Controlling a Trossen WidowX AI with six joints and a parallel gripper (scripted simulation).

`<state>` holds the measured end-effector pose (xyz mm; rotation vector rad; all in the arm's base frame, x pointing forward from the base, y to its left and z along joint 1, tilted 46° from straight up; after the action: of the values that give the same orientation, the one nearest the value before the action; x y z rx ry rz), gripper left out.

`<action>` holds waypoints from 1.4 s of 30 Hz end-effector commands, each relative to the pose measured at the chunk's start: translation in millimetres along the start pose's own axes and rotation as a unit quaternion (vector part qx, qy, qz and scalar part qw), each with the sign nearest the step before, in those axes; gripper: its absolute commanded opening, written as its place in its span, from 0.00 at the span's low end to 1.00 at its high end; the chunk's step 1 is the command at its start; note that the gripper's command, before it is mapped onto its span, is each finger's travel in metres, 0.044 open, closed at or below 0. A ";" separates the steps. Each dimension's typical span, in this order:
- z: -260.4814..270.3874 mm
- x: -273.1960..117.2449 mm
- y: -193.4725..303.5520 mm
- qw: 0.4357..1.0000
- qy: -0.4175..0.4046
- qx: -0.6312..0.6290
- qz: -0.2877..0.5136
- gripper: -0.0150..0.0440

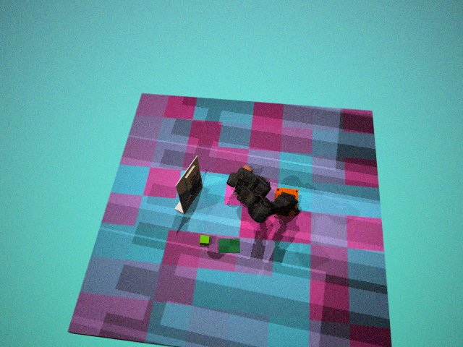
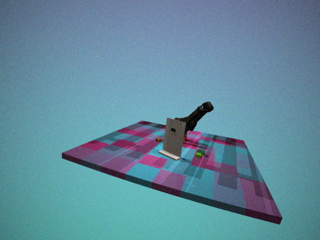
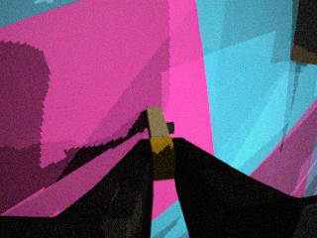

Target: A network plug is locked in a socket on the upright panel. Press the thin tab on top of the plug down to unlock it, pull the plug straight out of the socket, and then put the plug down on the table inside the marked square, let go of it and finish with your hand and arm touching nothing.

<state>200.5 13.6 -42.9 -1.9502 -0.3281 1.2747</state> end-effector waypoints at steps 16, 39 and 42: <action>-0.3 -4.3 0.7 1.000 -0.001 0.000 0.001 0.52; -0.4 -22.7 2.4 1.000 -0.002 0.001 0.004 0.52; -0.2 -25.2 2.5 1.000 -0.002 0.002 0.004 0.52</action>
<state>189.3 -1.6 -29.9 -1.9446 -0.3133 1.2857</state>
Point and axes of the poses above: the point midway between the two fingers, 35 mm back from their tips, its own x axis out along the fingers, its own z axis across the jaws, y = z × x, the point moved 4 cm from there along -x, back along the fingers, and after that the axes turned 6 degrees about x, right-handed, at the moved point
